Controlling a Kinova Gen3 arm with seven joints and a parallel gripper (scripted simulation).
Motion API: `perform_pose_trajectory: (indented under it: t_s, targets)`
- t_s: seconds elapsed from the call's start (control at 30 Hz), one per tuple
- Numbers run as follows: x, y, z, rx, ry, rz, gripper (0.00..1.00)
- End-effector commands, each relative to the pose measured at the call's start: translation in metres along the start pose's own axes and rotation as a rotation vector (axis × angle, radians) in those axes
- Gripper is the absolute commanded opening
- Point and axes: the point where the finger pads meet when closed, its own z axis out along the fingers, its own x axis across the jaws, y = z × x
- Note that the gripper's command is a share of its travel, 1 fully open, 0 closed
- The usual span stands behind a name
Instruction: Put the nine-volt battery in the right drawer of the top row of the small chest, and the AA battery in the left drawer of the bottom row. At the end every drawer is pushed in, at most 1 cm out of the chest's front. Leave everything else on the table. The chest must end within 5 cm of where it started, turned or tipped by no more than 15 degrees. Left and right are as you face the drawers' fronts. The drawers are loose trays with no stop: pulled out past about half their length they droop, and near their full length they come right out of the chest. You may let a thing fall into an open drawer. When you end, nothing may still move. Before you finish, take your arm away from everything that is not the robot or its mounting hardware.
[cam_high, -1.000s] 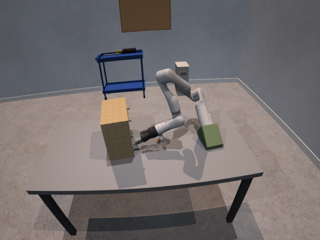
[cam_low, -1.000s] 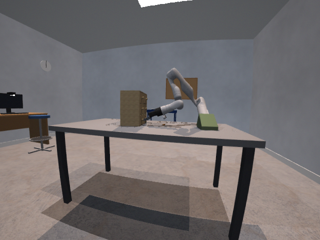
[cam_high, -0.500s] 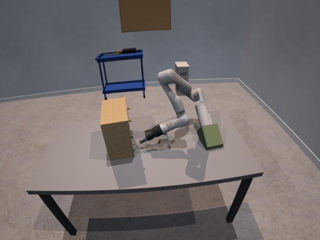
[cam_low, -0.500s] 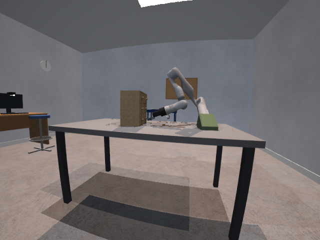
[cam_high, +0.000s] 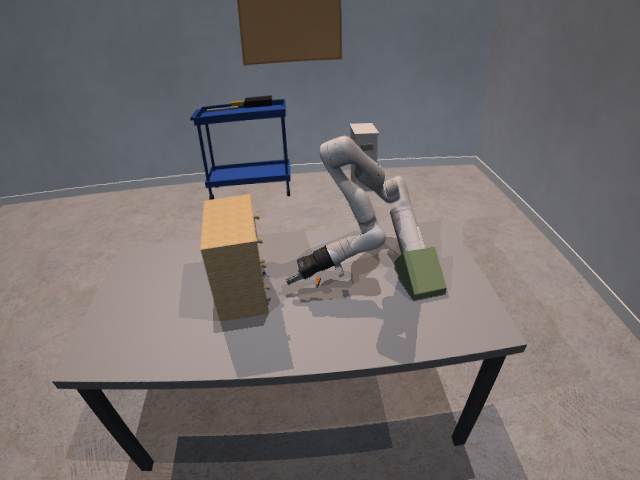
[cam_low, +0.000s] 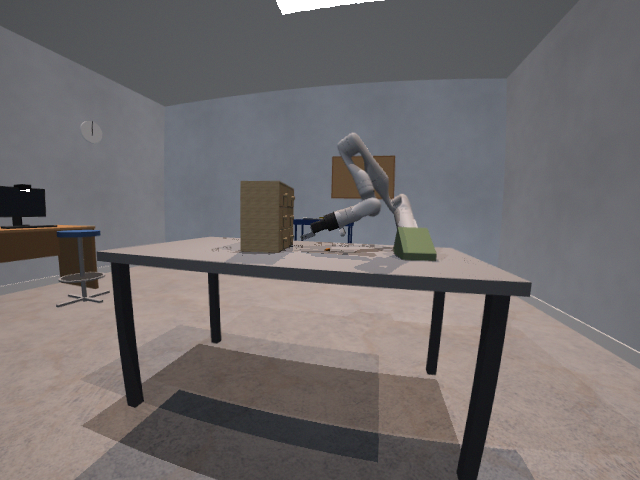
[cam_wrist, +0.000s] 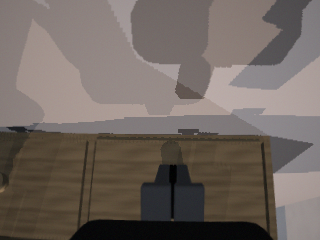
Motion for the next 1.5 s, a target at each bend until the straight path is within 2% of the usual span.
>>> perform_pose_trajectory:
  t_s: [0.0, 0.17, 0.3, 1.0, 1.23, 1.47]
  targets:
    - [0.003, 0.018, -0.016, -0.013, 0.010, 0.005, 0.00]
    - [0.003, 0.038, -0.046, -0.013, 0.010, 0.005, 0.00]
    - [0.003, 0.046, -0.058, -0.013, 0.010, 0.005, 0.00]
    - [0.001, 0.049, -0.060, 0.008, 0.005, 0.004, 0.00]
    - [0.000, 0.051, -0.063, 0.050, 0.000, 0.004, 0.00]
    - [0.002, 0.054, -0.070, 0.122, 0.012, 0.005, 0.00]
